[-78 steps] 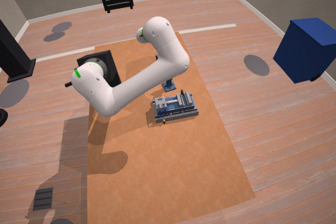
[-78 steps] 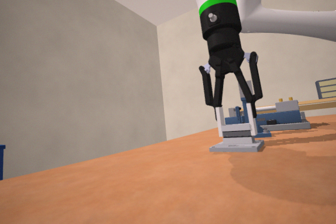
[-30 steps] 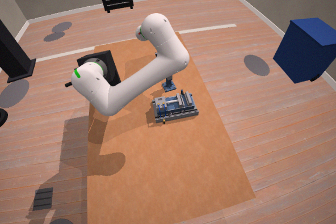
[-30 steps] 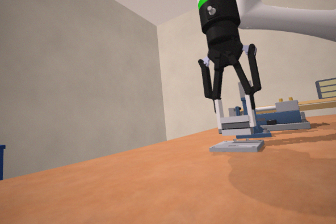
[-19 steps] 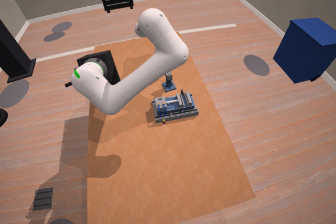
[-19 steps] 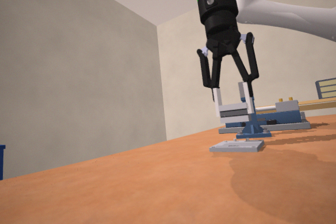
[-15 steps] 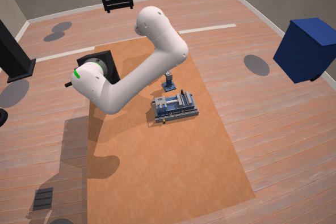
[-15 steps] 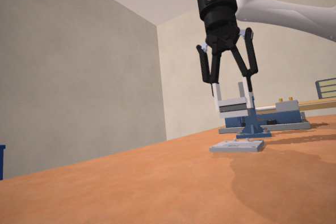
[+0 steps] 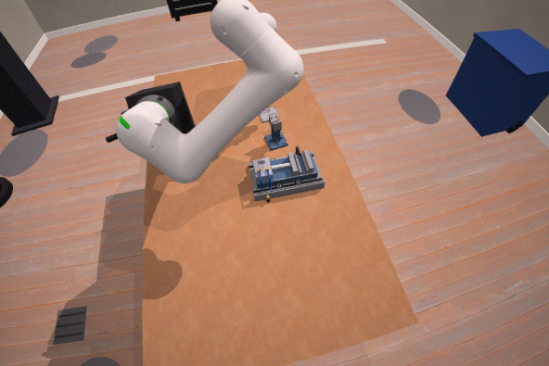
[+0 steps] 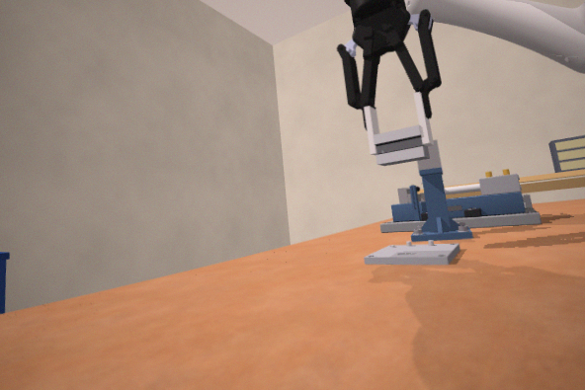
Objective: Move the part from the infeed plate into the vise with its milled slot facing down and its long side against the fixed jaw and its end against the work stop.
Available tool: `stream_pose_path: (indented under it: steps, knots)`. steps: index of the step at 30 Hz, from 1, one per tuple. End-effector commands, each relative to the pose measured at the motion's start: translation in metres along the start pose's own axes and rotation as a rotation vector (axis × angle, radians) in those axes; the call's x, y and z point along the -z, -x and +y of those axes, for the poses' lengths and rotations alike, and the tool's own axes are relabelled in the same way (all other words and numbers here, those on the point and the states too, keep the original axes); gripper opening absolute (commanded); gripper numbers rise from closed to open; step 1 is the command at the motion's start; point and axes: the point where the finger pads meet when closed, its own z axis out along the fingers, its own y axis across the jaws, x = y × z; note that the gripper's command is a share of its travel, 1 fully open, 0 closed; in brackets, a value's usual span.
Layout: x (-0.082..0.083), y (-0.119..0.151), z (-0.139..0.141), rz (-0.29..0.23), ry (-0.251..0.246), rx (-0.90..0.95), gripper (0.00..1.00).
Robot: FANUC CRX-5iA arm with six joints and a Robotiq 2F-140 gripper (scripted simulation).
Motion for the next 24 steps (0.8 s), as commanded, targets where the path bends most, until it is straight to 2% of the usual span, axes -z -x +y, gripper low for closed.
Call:
stream_pose_path:
  steps: [1,15,24]
  knots:
    - [0.010,0.000,0.000,0.001,0.001,0.000,0.00]
    - [0.066,0.000,0.000,0.001,0.001,0.000,0.00]
    - [0.085,0.000,0.000,0.001,0.001,0.000,0.00]
